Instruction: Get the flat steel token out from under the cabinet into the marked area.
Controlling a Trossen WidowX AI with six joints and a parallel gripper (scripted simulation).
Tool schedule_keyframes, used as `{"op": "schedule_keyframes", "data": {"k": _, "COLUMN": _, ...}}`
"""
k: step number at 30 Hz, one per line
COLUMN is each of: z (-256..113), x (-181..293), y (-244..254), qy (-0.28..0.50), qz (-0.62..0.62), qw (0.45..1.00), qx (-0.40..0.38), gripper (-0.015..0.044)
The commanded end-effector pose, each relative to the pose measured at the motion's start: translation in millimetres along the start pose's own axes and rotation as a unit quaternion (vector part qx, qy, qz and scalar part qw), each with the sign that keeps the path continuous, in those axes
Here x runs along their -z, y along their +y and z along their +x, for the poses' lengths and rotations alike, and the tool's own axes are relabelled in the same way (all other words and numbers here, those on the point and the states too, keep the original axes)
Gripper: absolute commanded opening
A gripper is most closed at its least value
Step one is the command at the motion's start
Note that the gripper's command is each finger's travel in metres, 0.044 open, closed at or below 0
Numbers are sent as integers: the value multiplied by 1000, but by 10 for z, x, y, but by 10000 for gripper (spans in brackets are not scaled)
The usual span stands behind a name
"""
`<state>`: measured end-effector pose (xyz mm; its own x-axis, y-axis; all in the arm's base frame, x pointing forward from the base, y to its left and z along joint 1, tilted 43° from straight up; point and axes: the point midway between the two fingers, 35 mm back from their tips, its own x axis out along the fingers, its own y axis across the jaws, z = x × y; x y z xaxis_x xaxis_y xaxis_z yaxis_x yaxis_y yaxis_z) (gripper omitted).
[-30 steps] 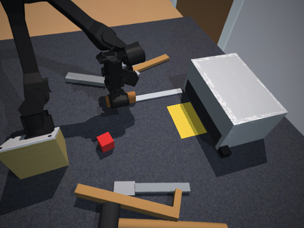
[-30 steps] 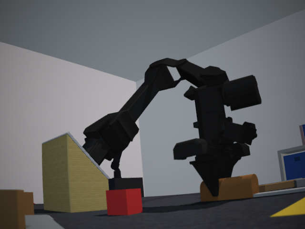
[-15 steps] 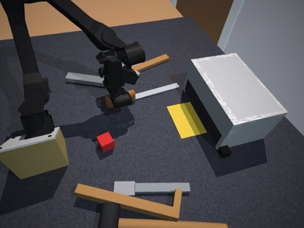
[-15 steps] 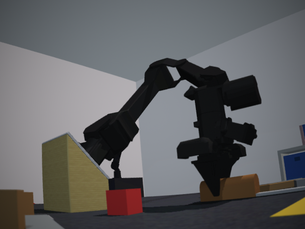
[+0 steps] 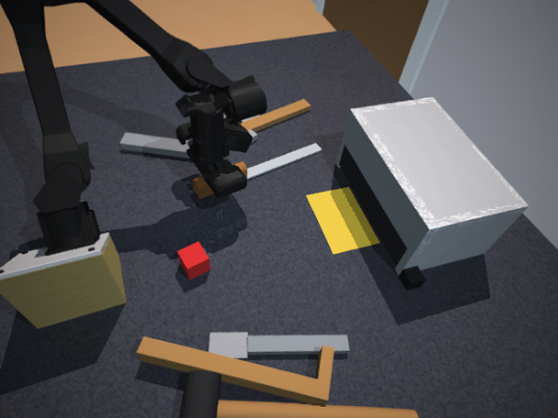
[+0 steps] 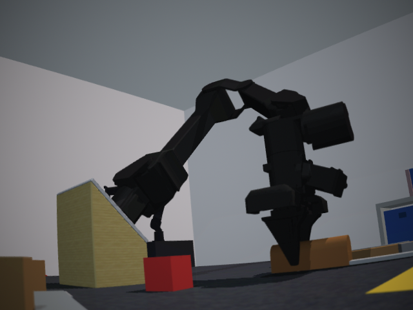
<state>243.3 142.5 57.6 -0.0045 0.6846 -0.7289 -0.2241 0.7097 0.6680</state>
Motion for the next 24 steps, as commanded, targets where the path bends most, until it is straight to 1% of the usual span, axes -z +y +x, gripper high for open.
{"op": "schedule_keyframes", "data": {"k": 1, "z": -6, "x": -1, "y": 10, "qy": -1, "qz": -20, "qw": 1000, "qx": -1, "gripper": 0}}
{"op": "schedule_keyframes", "data": {"k": 24, "z": -7, "x": 0, "y": 22, "qy": -1, "qz": -111, "qw": 994, "qx": -1, "gripper": 0}}
